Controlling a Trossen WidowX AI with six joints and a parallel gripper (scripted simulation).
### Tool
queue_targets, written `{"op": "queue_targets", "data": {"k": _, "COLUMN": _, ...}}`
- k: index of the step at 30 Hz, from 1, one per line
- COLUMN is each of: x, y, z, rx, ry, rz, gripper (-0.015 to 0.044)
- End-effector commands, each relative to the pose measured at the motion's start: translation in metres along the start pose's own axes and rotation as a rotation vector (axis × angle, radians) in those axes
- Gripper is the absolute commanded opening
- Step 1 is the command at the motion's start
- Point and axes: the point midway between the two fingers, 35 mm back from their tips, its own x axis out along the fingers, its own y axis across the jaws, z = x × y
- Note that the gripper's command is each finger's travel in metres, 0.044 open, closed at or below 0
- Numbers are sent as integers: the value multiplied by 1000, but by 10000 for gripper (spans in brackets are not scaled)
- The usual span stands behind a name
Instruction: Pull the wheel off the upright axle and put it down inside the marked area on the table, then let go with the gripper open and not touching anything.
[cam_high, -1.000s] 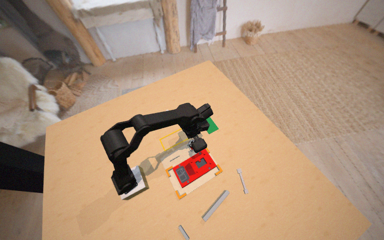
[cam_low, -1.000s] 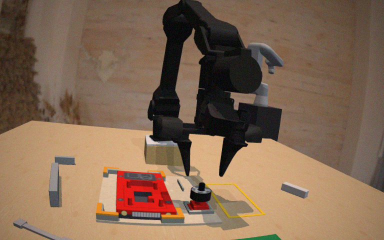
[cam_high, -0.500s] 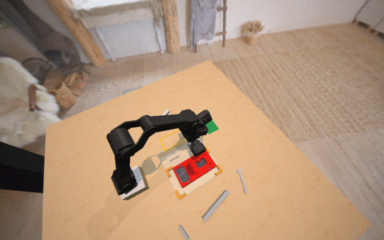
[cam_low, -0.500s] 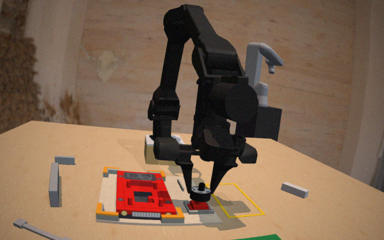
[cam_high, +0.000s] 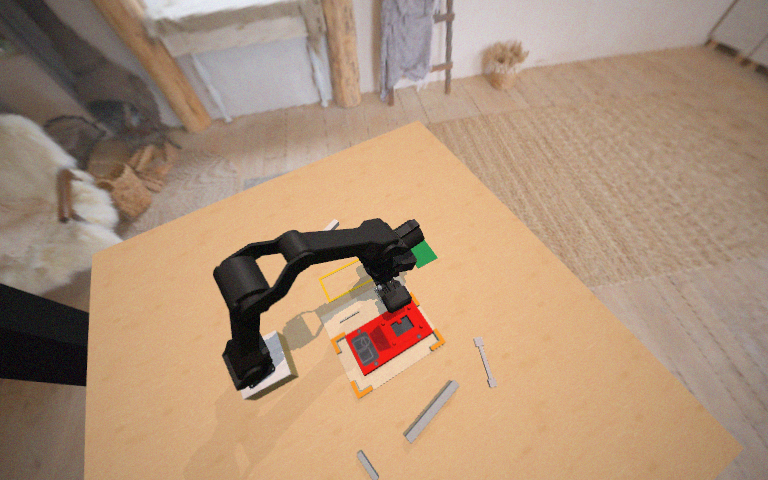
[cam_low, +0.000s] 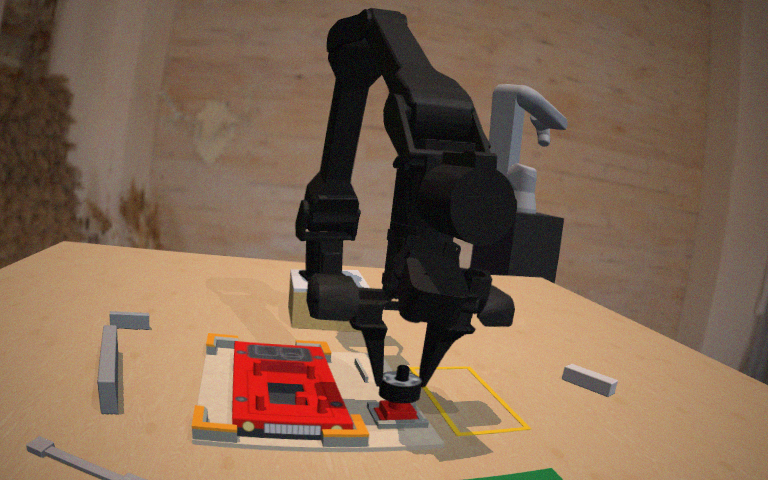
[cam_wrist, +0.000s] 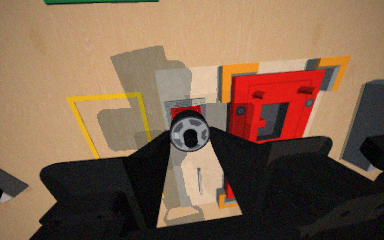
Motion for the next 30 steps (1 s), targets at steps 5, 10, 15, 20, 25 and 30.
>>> {"op": "queue_targets", "data": {"k": 5, "x": -3, "y": 0, "z": 0, "rx": 0, "ry": -1, "rz": 0, "gripper": 0}}
{"op": "queue_targets", "data": {"k": 10, "x": -5, "y": 0, "z": 0, "rx": -1, "ry": -1, "rz": 1, "gripper": 0}}
{"op": "queue_targets", "data": {"k": 15, "x": -7, "y": 0, "z": 0, "rx": -1, "ry": -2, "rz": 1, "gripper": 0}}
{"op": "queue_targets", "data": {"k": 20, "x": -8, "y": 0, "z": 0, "rx": -1, "ry": -3, "rz": 1, "gripper": 0}}
{"op": "queue_targets", "data": {"k": 25, "x": -10, "y": 0, "z": 0, "rx": -1, "ry": -3, "rz": 2, "gripper": 0}}
{"op": "queue_targets", "data": {"k": 30, "x": -12, "y": 0, "z": 0, "rx": -1, "ry": -4, "rz": 2, "gripper": 0}}
